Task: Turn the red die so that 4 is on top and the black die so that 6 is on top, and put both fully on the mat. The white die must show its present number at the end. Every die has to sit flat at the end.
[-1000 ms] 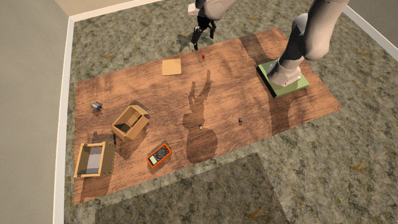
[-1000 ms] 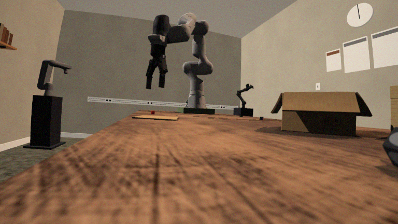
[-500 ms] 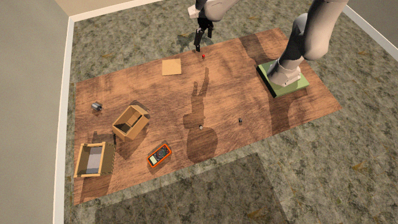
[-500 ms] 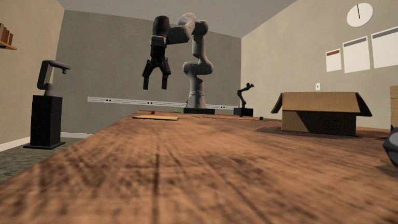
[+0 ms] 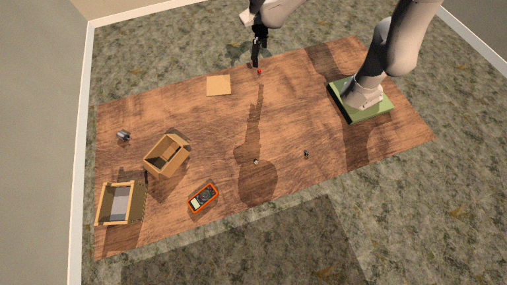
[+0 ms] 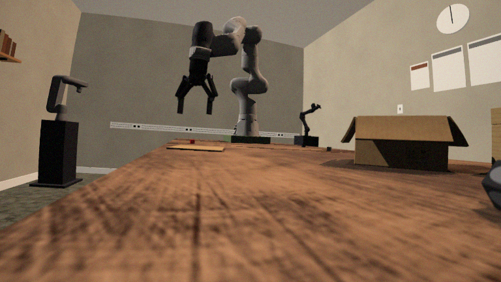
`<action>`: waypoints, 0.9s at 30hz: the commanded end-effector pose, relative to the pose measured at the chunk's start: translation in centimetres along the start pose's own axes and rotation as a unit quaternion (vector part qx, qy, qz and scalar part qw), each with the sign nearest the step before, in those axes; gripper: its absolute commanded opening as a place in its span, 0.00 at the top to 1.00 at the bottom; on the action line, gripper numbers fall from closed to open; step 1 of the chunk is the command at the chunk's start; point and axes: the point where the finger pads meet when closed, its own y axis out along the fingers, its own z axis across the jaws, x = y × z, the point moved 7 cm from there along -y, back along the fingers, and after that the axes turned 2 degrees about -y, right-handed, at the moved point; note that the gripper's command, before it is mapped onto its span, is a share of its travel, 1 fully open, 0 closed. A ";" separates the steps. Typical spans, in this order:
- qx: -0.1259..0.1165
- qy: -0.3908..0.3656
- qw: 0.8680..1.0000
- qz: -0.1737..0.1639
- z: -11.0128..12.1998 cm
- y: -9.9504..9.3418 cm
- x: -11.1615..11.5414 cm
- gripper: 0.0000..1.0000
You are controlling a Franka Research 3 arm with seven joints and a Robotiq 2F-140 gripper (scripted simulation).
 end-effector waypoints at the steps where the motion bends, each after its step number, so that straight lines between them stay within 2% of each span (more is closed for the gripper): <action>1: -0.006 -0.087 0.996 0.001 0.1 0.2 0.0 0.00; 21: -0.006 -0.225 0.974 0.002 0.2 1.0 0.0 0.00; 27: -0.006 -0.285 0.959 0.002 0.2 1.3 0.1 0.00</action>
